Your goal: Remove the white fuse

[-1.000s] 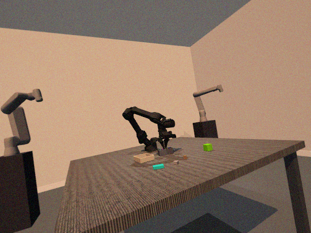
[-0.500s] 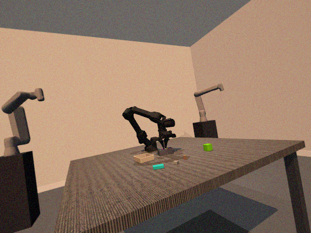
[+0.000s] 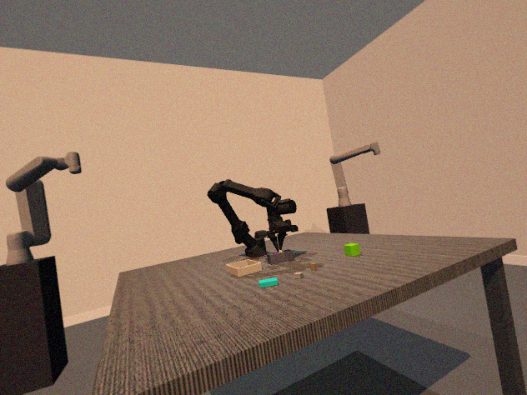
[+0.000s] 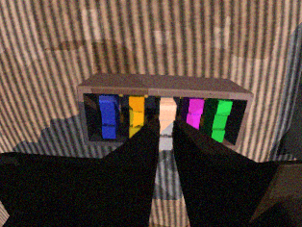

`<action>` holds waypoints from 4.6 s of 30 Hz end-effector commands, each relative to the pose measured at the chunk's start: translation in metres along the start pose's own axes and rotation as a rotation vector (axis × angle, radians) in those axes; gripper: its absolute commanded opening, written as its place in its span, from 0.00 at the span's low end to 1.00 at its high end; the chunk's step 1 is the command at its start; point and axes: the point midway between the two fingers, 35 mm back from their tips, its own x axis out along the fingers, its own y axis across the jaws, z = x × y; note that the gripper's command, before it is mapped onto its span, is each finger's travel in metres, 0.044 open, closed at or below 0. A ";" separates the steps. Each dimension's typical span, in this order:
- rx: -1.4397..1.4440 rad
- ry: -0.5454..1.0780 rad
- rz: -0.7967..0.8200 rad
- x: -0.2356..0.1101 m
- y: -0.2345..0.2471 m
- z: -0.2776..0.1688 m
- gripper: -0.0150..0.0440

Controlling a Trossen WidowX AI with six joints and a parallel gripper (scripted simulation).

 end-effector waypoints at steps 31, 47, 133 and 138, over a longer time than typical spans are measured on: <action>0.003 -0.001 0.003 -0.018 0.001 0.000 0.25; 0.002 -0.001 0.002 -0.026 0.000 0.000 0.25; 0.008 -0.002 -0.002 -0.014 -0.175 0.026 0.52; 0.008 -0.002 -0.002 -0.014 -0.175 0.026 0.74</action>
